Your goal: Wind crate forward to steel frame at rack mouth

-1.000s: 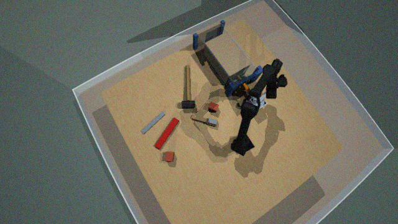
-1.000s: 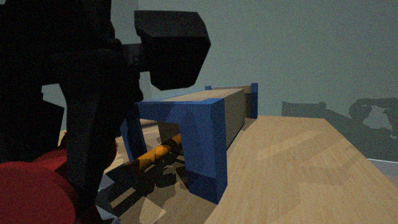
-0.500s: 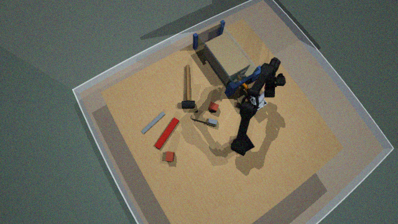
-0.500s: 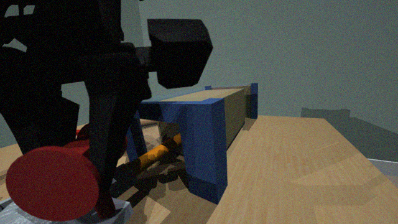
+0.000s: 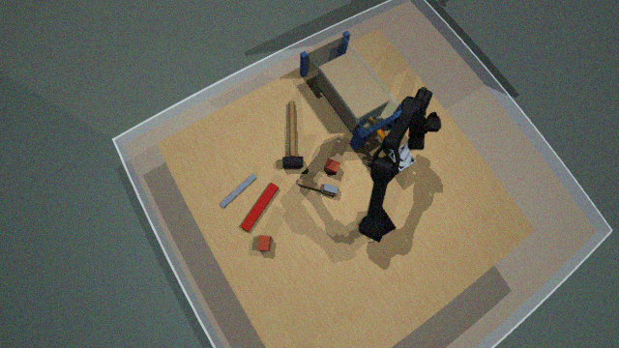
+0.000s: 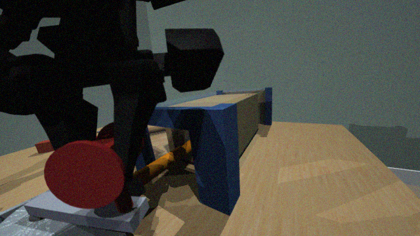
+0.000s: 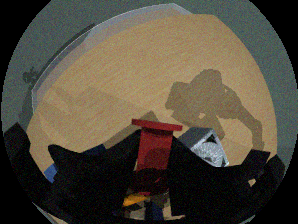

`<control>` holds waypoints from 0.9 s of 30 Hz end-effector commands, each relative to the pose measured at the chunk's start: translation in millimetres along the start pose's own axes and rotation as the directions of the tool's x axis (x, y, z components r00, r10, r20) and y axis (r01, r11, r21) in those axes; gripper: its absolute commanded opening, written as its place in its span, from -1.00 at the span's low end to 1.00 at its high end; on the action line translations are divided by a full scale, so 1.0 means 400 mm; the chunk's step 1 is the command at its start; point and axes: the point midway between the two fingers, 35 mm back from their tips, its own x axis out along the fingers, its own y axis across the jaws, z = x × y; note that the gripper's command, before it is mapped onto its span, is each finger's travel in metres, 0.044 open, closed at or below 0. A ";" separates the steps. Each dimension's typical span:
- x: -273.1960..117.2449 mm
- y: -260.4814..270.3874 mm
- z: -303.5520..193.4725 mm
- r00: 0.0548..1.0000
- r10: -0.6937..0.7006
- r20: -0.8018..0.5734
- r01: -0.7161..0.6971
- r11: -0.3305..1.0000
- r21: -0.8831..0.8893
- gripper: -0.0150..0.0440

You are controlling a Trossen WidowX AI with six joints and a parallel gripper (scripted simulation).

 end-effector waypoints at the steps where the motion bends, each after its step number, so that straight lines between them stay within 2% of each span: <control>1: -0.017 0.014 -0.067 1.000 0.005 -0.031 -0.005 1.000 -0.026 -0.49; 27: -0.051 0.006 -0.139 0.999 0.004 -0.033 -0.005 1.000 -0.027 -0.49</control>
